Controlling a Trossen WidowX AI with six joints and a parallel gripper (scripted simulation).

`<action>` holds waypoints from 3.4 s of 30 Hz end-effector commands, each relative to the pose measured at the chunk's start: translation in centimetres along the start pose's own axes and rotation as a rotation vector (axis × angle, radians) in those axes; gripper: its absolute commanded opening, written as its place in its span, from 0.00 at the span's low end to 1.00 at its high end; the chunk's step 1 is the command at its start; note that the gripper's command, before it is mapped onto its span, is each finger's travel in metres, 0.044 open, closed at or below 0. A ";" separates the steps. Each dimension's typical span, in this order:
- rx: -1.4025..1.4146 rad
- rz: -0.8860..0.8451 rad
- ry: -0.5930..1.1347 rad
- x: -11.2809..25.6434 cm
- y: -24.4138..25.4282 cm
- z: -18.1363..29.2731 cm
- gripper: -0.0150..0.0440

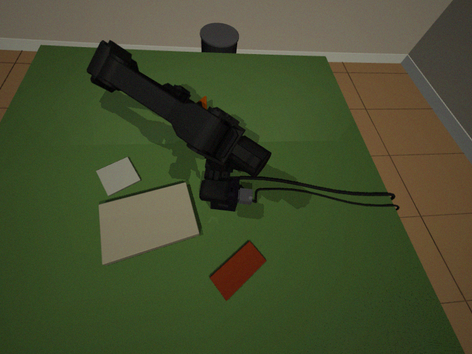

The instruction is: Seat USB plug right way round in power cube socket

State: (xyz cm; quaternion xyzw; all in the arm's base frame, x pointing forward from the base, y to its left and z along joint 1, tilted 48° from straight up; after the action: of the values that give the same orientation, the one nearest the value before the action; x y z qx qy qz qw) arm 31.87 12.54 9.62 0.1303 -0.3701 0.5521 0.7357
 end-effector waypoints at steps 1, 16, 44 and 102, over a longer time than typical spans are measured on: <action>0.002 -0.004 -0.006 -0.1 0.0 0.0 0.25; 0.003 -0.005 -0.018 -0.3 0.0 0.1 0.25; 0.006 -0.007 -0.042 -0.6 0.0 0.1 0.25; 0.010 -0.012 -0.087 -1.3 0.0 0.3 0.25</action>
State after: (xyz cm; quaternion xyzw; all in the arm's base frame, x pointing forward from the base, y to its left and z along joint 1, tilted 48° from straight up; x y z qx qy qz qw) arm 31.60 11.47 8.97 0.1576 -0.3976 0.5445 0.7215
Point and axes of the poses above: the point midway between the two fingers, 35 mm back from their tips, its own x axis back along the fingers, its own y axis across the jaws, z = x × y, the point moved 10 cm from there along x, back along the fingers, and after that the axes turned 5 degrees about -x, right-handed, at the moved point
